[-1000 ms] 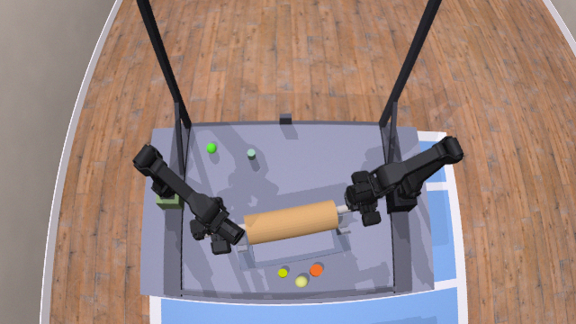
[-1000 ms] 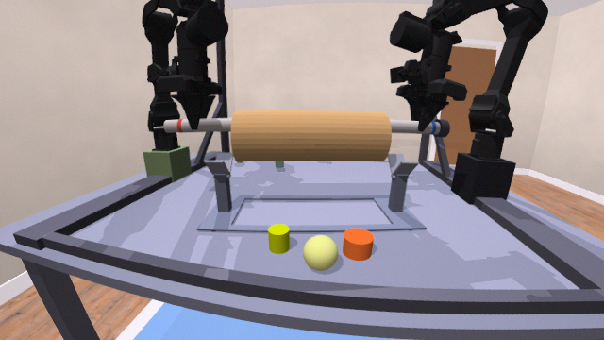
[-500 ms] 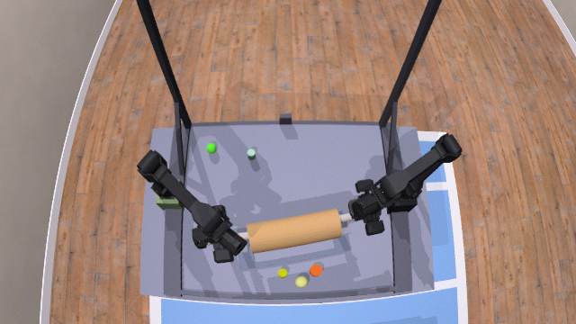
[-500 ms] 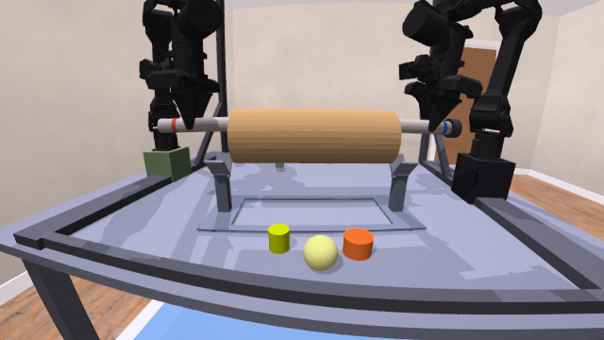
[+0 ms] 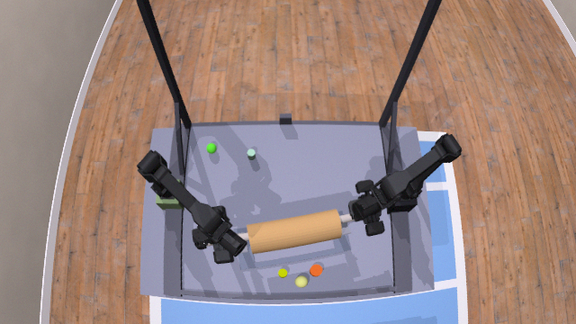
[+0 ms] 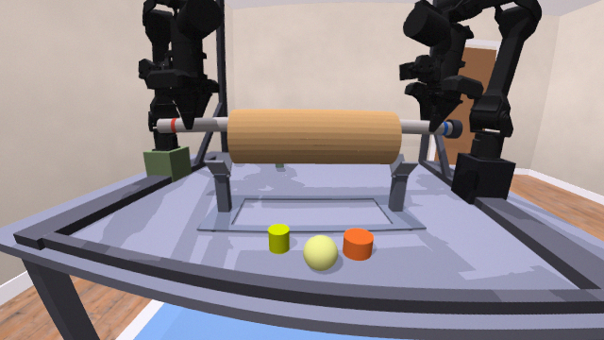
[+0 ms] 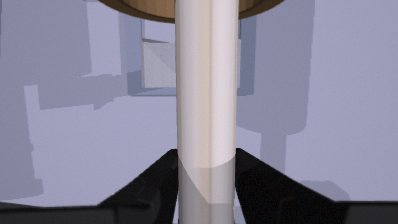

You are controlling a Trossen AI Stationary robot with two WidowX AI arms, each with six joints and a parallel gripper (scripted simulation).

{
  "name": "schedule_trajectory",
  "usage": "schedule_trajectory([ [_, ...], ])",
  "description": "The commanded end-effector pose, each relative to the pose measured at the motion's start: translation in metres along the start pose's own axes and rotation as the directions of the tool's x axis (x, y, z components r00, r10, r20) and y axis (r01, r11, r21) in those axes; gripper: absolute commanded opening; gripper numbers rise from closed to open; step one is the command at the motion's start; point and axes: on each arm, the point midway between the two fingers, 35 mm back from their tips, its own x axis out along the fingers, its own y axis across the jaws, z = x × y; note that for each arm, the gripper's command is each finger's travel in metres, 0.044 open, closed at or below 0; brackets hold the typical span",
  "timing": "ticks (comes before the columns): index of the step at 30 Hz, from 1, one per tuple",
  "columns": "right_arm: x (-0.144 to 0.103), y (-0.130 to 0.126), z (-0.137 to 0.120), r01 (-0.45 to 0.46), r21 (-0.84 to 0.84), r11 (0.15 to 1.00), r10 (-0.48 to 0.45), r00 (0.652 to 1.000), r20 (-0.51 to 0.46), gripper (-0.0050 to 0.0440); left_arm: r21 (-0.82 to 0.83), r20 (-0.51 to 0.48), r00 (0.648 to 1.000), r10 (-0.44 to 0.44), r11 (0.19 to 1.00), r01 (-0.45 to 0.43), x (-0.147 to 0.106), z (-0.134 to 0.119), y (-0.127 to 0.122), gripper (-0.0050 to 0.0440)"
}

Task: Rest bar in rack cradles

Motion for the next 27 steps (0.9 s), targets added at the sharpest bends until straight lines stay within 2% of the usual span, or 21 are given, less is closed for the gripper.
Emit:
schedule_trajectory([
  [1, -0.009, 0.002, 0.003, -0.031, 0.008, 0.999, 0.031, 0.999, -0.017, 0.005, 0.006, 0.036, 0.999, 0.005, 1.0, -0.005, -0.006, 0.004, 0.0, 0.005],
  [6, -0.013, 0.004, 0.001, -0.041, 0.008, 0.999, 0.042, 0.999, -0.026, 0.005, 0.006, 0.045, 0.999, 0.007, 1.0, -0.008, -0.009, 0.007, 0.001, 0.005],
  [8, -0.005, 0.002, 0.002, -0.03, 0.006, 1.0, 0.03, 0.999, -0.017, 0.005, 0.003, 0.014, 1.0, -0.003, 1.0, 0.003, 0.002, 0.001, 0.0, 0.005],
  [19, 0.01, 0.003, 0.002, -0.018, 0.004, 1.0, 0.018, 1.0, -0.006, 0.005, 0.004, 0.019, 1.0, -0.002, 1.0, 0.001, 0.011, 0.0, 0.002, 0.005],
  [23, 0.003, 0.005, 0.001, -0.035, 0.004, 0.999, 0.035, 0.999, -0.021, 0.005, 0.005, 0.037, 0.999, 0.007, 1.0, -0.007, 0.007, 0.003, 0.003, 0.005],
  [24, 0.016, 0.003, 0.002, -0.012, 0.002, 1.0, 0.012, 1.0, -0.001, 0.005, 0.004, 0.011, 1.0, 0.002, 1.0, -0.002, 0.017, -0.002, 0.003, 0.005],
  [27, 0.019, 0.004, 0.002, -0.014, 0.004, 1.0, 0.014, 1.0, -0.004, 0.005, 0.004, 0.015, 1.0, 0.004, 1.0, -0.004, 0.019, -0.002, 0.003, 0.005],
])
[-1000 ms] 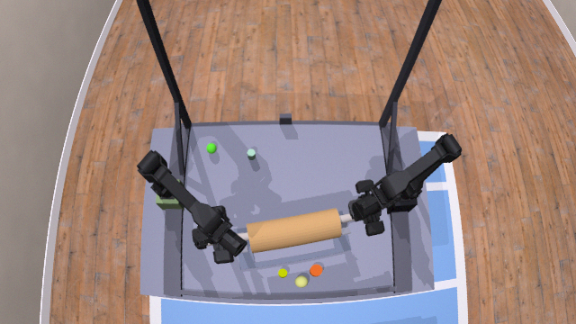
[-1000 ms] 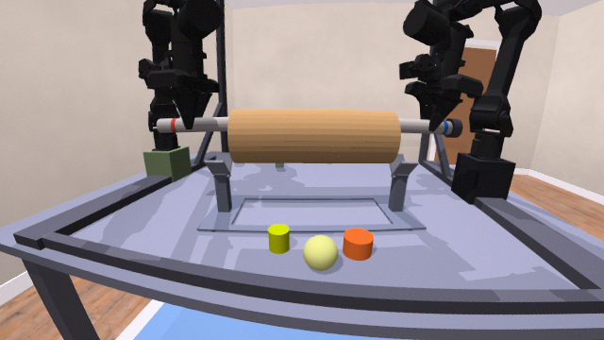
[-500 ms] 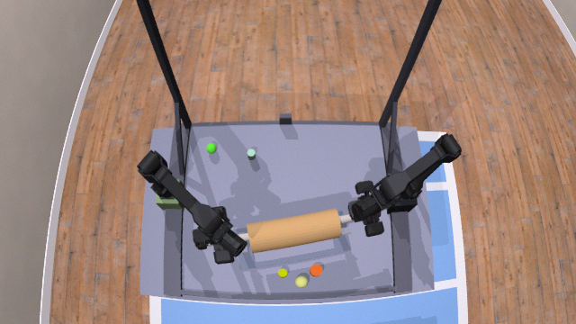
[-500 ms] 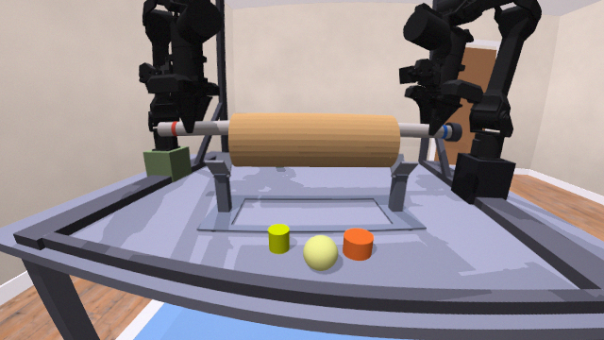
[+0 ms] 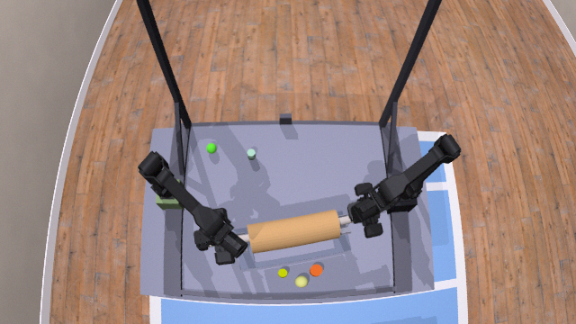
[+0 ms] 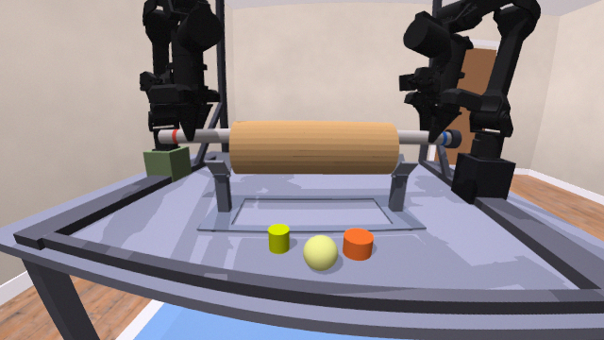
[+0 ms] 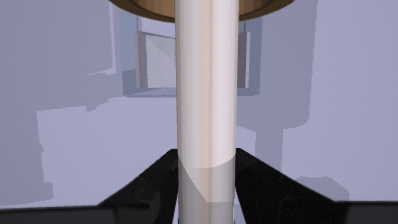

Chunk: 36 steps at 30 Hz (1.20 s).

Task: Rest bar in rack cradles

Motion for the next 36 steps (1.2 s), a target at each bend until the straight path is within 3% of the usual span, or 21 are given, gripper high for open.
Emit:
schedule_trajectory([
  [1, -0.005, 0.004, 0.002, -0.026, 0.006, 1.0, 0.026, 1.0, -0.012, 0.005, 0.004, 0.023, 1.0, 0.01, 1.0, -0.01, -0.002, 0.003, 0.002, 0.005],
  [6, 0.006, 0.004, 0.003, -0.017, 0.005, 1.0, 0.017, 1.0, -0.004, 0.005, 0.004, 0.018, 1.0, 0.005, 1.0, -0.006, 0.006, 0.001, 0.002, 0.005],
  [13, -0.001, 0.007, 0.001, -0.043, 0.008, 0.999, 0.043, 0.999, -0.025, 0.005, 0.005, 0.036, 0.999, 0.015, 1.0, -0.016, 0.005, 0.003, 0.004, 0.005],
  [14, 0.013, 0.005, 0.003, -0.017, 0.007, 1.0, 0.017, 1.0, -0.003, 0.005, 0.003, 0.013, 1.0, 0.007, 1.0, -0.007, 0.015, -0.001, 0.004, 0.005],
  [20, 0.012, 0.007, 0.002, -0.036, 0.008, 0.999, 0.036, 0.999, -0.019, 0.005, 0.004, 0.015, 1.0, 0.004, 1.0, -0.004, 0.021, -0.002, 0.004, 0.005],
  [23, 0.024, 0.006, 0.003, -0.016, 0.008, 1.0, 0.016, 1.0, -0.002, 0.005, 0.004, 0.019, 1.0, 0.003, 1.0, -0.003, 0.024, -0.002, 0.004, 0.005],
  [30, 0.017, 0.01, 0.0, -0.043, 0.008, 0.999, 0.043, 0.999, -0.024, 0.005, 0.005, 0.036, 0.999, 0.018, 1.0, -0.019, 0.023, 0.0, 0.007, 0.005],
  [31, 0.031, 0.007, 0.003, -0.018, 0.011, 1.0, 0.018, 1.0, -0.002, 0.005, 0.004, 0.013, 1.0, 0.005, 1.0, -0.006, 0.033, -0.005, 0.005, 0.005],
  [36, 0.028, 0.008, 0.002, -0.034, 0.01, 0.999, 0.034, 0.999, -0.016, 0.005, 0.005, 0.016, 1.0, 0.003, 1.0, -0.003, 0.037, -0.004, 0.006, 0.005],
])
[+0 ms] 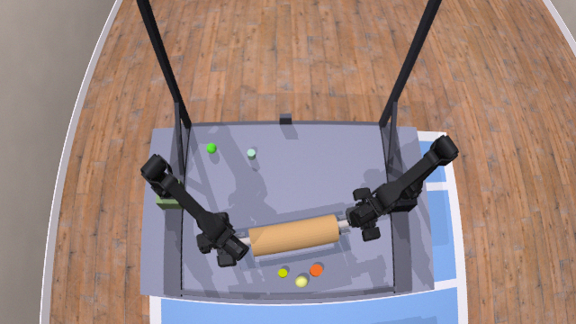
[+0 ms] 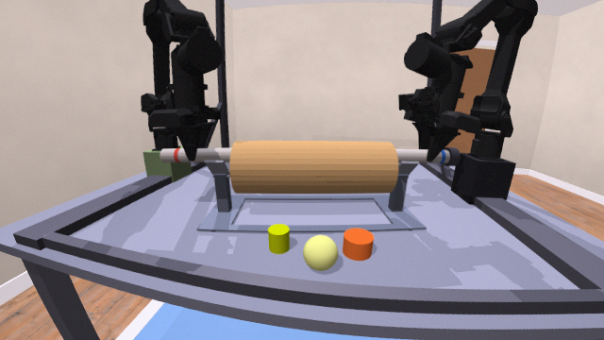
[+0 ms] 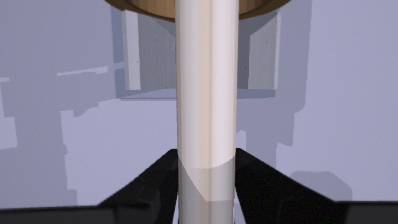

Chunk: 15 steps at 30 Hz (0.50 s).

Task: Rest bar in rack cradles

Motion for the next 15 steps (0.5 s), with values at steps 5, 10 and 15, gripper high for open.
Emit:
schedule_trajectory([
  [5, 0.001, 0.005, 0.003, -0.024, 0.007, 1.0, 0.024, 1.0, -0.004, 0.005, 0.003, 0.015, 1.0, 0.0, 1.0, 0.0, 0.005, 0.001, 0.002, 0.005],
  [10, -0.005, 0.009, 0.0, -0.046, 0.007, 0.999, 0.046, 0.999, -0.022, 0.005, 0.003, 0.026, 1.0, 0.014, 1.0, -0.014, 0.004, 0.004, 0.004, 0.005],
  [15, -0.001, 0.011, -0.001, -0.044, 0.01, 0.999, 0.044, 0.999, -0.017, 0.005, 0.005, 0.039, 0.999, 0.009, 1.0, -0.009, 0.004, 0.007, 0.004, 0.044],
])
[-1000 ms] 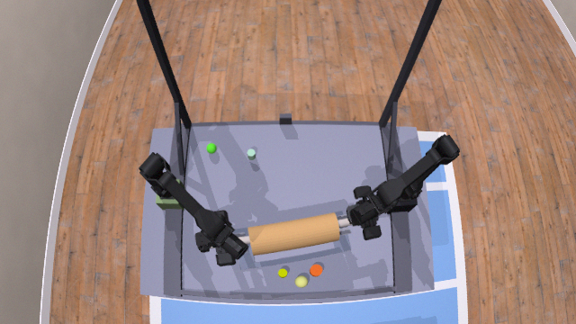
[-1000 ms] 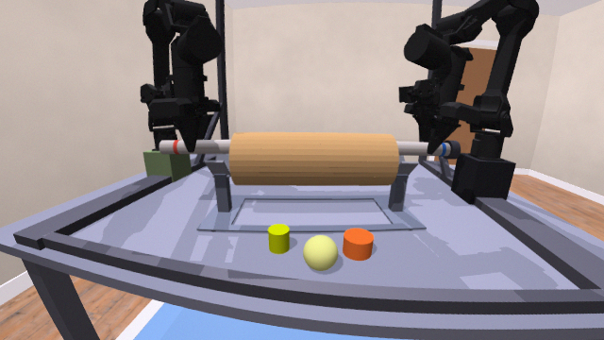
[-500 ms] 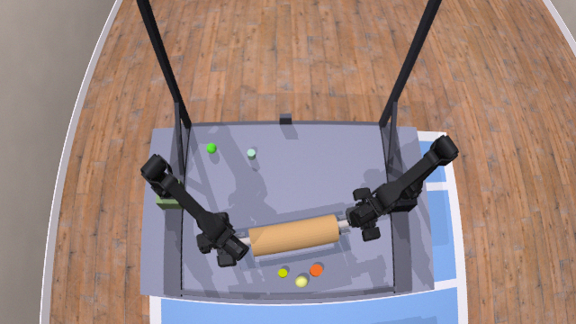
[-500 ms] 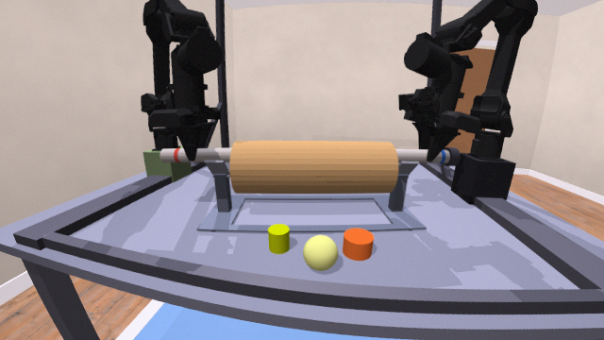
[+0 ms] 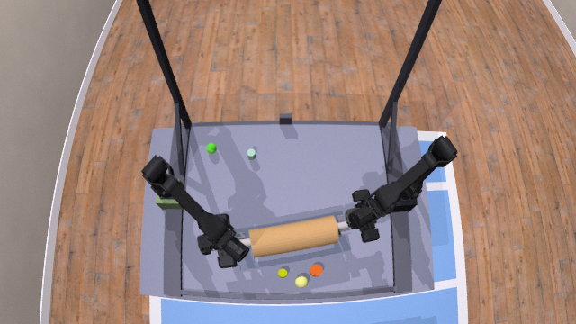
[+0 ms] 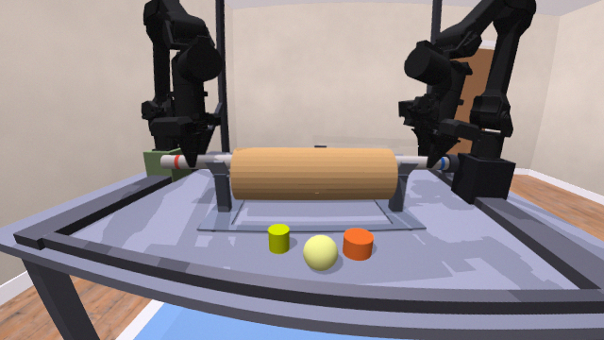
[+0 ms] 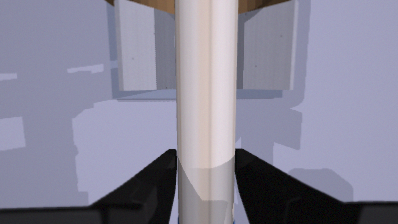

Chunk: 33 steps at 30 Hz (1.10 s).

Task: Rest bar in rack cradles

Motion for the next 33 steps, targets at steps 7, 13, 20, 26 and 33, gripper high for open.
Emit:
schedule_trajectory([
  [7, -0.0168, 0.0086, -0.0007, -0.046, 0.011, 0.999, 0.046, 0.999, -0.023, 0.005, 0.002, 0.037, 0.999, 0.009, 1.0, -0.009, -0.0086, 0.0086, 0.0023, 0.044],
  [13, -0.0168, 0.0086, -0.0007, -0.046, 0.011, 0.999, 0.046, 0.999, -0.023, 0.005, 0.002, 0.037, 0.999, 0.009, 1.0, -0.009, -0.0086, 0.0086, 0.0023, 0.044],
  [20, -0.0169, 0.0092, -0.0015, -0.048, 0.011, 0.999, 0.048, 0.998, -0.027, 0.044, 0.002, 0.037, 0.999, 0.009, 1.0, -0.009, -0.0086, 0.0086, 0.0023, 0.044],
  [26, -0.0107, 0.0044, 0.0007, -0.031, 0.006, 1.0, 0.031, 0.999, -0.012, 0.044, 0.002, 0.037, 0.999, 0.009, 1.0, -0.009, -0.0086, 0.0086, 0.0023, 0.044],
  [33, -0.0107, 0.0044, 0.0007, -0.031, 0.006, 1.0, 0.031, 0.999, -0.012, 0.044, 0.002, 0.037, 0.999, 0.009, 1.0, -0.009, -0.0086, 0.0086, 0.0023, 0.044],
])
